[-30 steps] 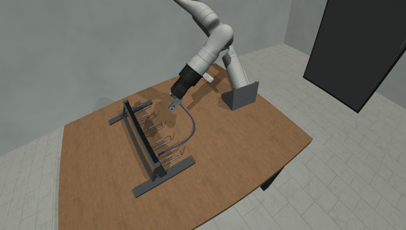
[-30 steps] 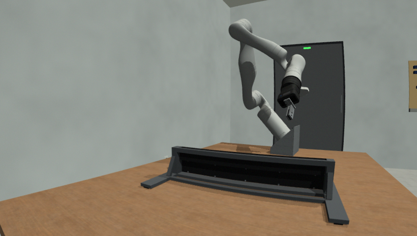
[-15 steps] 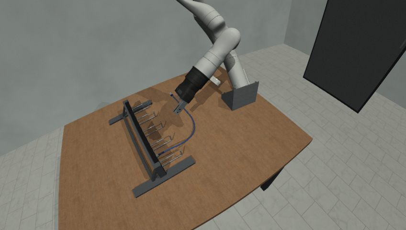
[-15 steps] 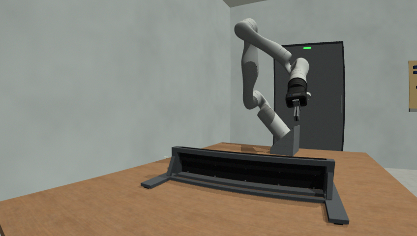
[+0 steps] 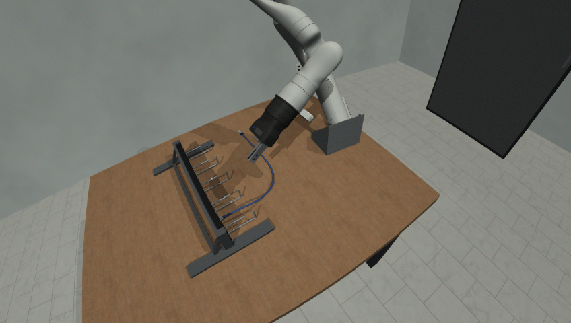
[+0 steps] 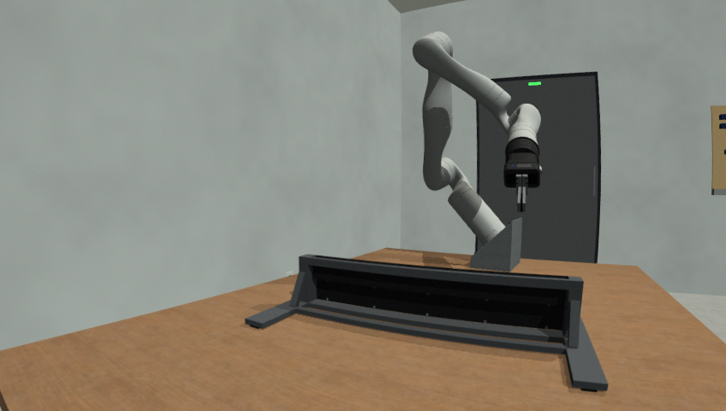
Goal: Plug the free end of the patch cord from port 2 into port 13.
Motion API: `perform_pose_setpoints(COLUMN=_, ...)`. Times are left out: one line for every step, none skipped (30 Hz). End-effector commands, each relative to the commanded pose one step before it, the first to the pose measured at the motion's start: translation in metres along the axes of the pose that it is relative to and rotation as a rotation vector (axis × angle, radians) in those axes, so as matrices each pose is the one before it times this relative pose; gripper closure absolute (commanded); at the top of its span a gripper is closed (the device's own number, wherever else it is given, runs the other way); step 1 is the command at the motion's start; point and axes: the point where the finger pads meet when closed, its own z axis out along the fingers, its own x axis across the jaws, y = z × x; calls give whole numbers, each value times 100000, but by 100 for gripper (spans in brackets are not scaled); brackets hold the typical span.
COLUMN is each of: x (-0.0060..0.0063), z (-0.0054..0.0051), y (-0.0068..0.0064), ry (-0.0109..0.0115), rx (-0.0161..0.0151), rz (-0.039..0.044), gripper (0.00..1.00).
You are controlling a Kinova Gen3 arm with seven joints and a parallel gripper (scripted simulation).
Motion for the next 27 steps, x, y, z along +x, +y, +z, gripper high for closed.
perform_pose_setpoints(x=149, z=-75, y=4, ry=274, rx=-263, rz=-977, gripper=100)
perform_pose_setpoints(x=19, z=-6, y=-7, ry=47, rx=-34, rz=-310, gripper=100)
perform_pose_setpoints(x=15, z=-5, y=-6, ry=38, rx=-28, rz=-252, gripper=100)
perform_pose_setpoints(x=12, z=-4, y=-5, ry=30, rx=-22, rz=-199, gripper=100)
perform_pose_setpoints(x=9, z=-3, y=-3, ry=23, rx=-17, rz=-151, gripper=100)
perform_pose_setpoints(x=7, z=-2, y=-2, ry=17, rx=-12, rz=-110, gripper=100)
perform_pose_setpoints(x=5, z=-1, y=-2, ry=11, rx=-8, rz=-75, gripper=100)
perform_pose_setpoints(x=3, z=-1, y=-1, ry=7, rx=-5, rz=-46, gripper=100)
perform_pose_setpoints(x=1, z=0, y=-1, ry=4, rx=-3, rz=-24, gripper=100)
perform_pose_setpoints(x=1, z=0, y=0, ry=1, rx=-1, rz=-9, gripper=100)
perform_pose_setpoints(x=0, z=0, y=0, ry=0, rx=0, rz=-1, gripper=100)
perform_pose_setpoints(x=0, z=4, y=0, ry=-1, rx=2, rz=0, gripper=100)
perform_pose_setpoints(x=0, z=0, y=0, ry=0, rx=0, rz=0, gripper=100)
perform_pose_setpoints(x=0, z=0, y=0, ry=0, rx=0, rz=0, gripper=100)
perform_pose_setpoints(x=0, z=26, y=0, ry=-6, rx=14, rz=3, gripper=100)
perform_pose_setpoints(x=1, z=66, y=0, ry=-15, rx=35, rz=7, gripper=100)
perform_pose_setpoints(x=1, z=121, y=0, ry=-28, rx=64, rz=12, gripper=100)
perform_pose_setpoints(x=1, z=187, y=0, ry=-44, rx=99, rz=17, gripper=100)
perform_pose_setpoints(x=2, z=195, y=1, ry=-19, rx=42, rz=8, gripper=100)
perform_pose_setpoints(x=2, z=216, y=0, ry=0, rx=0, rz=0, gripper=100)
perform_pose_setpoints(x=2, z=269, y=0, ry=0, rx=0, rz=0, gripper=100)
perform_pose_setpoints(x=3, z=324, y=0, ry=0, rx=0, rz=0, gripper=100)
perform_pose_setpoints(x=4, z=379, y=1, ry=0, rx=0, rz=0, gripper=100)
perform_pose_setpoints(x=4, z=432, y=1, ry=0, rx=0, rz=0, gripper=100)
perform_pose_setpoints(x=5, z=483, y=0, ry=0, rx=0, rz=0, gripper=100)
perform_pose_setpoints(x=5, z=532, y=0, ry=0, rx=0, rz=0, gripper=100)
perform_pose_setpoints(x=5, z=577, y=0, ry=0, rx=0, rz=0, gripper=100)
